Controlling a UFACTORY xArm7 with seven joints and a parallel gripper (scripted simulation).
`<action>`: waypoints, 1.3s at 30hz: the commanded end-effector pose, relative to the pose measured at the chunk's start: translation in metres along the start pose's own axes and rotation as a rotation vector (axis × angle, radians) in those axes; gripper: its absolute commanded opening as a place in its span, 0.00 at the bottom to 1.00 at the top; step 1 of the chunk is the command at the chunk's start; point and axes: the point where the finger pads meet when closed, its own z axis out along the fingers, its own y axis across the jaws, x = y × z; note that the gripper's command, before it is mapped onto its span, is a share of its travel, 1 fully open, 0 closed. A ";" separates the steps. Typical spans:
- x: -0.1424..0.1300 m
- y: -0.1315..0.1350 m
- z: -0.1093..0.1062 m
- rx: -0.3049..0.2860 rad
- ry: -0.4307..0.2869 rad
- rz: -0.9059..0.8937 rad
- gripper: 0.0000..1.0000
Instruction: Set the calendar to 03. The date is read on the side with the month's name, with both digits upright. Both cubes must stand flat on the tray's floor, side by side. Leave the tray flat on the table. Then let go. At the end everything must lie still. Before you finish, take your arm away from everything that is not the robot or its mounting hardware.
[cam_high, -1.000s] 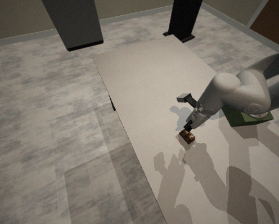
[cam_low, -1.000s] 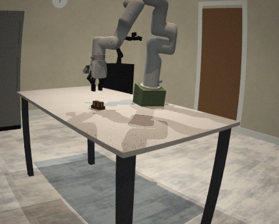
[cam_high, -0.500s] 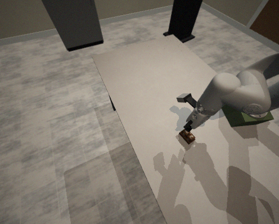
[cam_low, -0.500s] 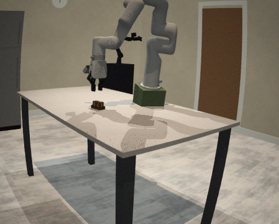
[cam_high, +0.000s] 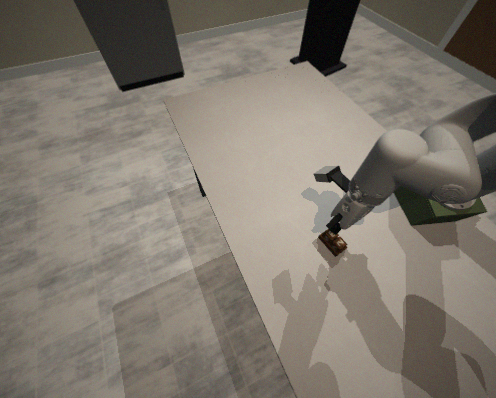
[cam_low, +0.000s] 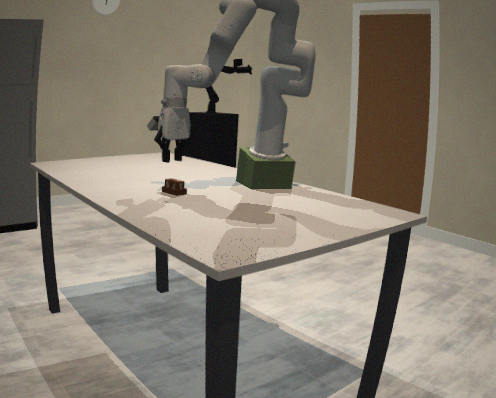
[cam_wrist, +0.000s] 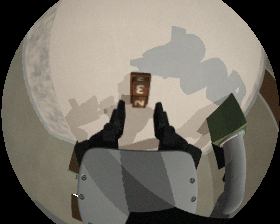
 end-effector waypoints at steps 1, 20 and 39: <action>0.000 -0.001 -0.001 0.003 0.001 0.000 0.47; 0.000 -0.001 0.010 0.003 0.001 0.000 0.47; 0.000 -0.001 0.035 0.003 0.001 0.000 0.47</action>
